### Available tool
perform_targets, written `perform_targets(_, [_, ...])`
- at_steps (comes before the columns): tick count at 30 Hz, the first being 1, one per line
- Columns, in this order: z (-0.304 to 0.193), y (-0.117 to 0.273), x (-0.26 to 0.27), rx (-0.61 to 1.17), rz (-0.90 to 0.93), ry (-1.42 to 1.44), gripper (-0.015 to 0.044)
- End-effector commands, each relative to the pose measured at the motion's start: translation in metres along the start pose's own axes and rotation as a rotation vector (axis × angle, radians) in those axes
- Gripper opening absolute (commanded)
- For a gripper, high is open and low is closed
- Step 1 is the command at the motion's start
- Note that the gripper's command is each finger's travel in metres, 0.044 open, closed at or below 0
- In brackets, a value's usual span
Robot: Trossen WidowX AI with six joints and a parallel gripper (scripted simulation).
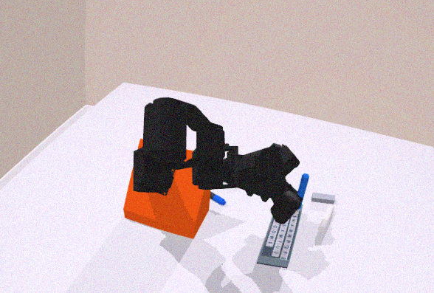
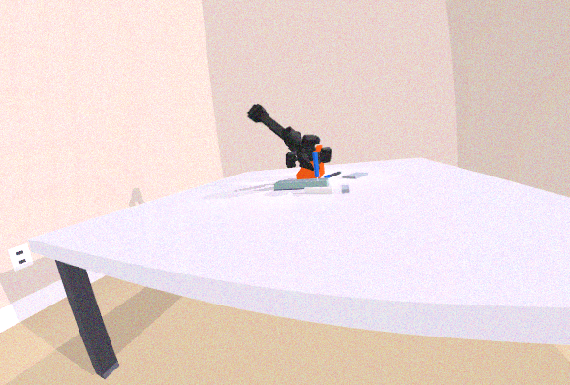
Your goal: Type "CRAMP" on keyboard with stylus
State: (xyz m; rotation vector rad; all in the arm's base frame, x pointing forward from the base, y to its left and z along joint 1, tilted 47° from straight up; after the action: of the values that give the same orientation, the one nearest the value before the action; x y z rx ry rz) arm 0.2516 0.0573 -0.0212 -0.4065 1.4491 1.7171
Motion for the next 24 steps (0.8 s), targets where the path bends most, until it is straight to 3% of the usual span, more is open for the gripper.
perform_targets(1, [0.0,0.0,0.0,-0.002,0.001,0.005,0.0081])
perform_targets(24, [0.033,0.02,-0.006,-0.004,0.001,0.004,0.0081])
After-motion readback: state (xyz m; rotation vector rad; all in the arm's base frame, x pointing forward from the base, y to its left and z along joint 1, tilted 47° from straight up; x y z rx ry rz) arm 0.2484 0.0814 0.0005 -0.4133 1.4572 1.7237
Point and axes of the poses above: the point midway between the two fingers, 35 mm back from their tips, its own y axis back along the fingers, its own x axis across the jaws, z = x × y, the point moved 4 cm from there along y, back along the fingers, and after that the axes turned 11 degrees about y, right-handed, at the moved point
